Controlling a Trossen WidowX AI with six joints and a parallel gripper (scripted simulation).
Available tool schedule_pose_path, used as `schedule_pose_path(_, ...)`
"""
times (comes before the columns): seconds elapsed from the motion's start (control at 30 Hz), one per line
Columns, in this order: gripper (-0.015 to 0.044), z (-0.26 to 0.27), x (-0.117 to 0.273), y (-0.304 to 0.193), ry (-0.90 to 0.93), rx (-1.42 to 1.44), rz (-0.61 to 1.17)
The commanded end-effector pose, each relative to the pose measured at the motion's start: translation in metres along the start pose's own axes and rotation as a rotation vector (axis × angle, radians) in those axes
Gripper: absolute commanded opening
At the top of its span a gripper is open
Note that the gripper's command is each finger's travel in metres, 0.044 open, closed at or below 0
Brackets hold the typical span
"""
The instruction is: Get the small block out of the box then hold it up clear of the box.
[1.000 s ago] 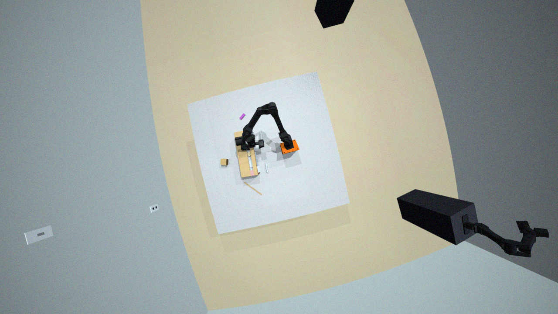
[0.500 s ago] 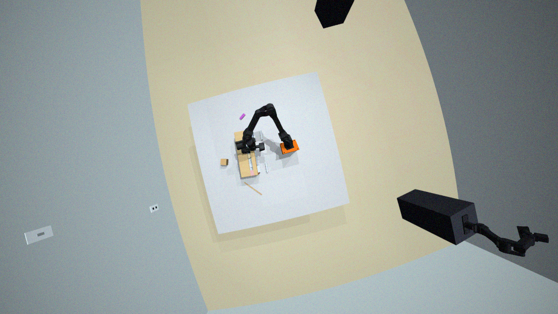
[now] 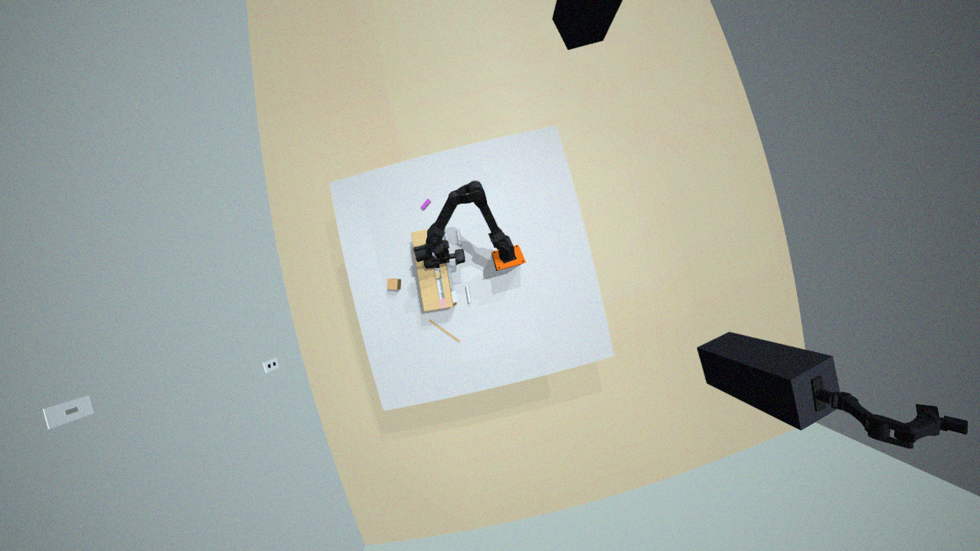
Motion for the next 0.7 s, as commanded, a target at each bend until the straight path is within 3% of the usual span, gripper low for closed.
schedule_pose_path(0.0, 0.0400, -0.001, -0.001, -0.002, -0.003, 0.004, 0.000)
schedule_pose_path(0.67, 0.0400, -0.003, -0.008, -0.021, -0.003, 0.004, 0.001)
Point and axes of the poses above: the point midway between the two fingers, 35 mm back from their tips, its own x axis back along the fingers, its own z axis across the jaws, y = z × x, the point moved 3 cm from there along x, back along the fingers, and after that the axes turned 5 degrees about -x, right-handed, at the moved point
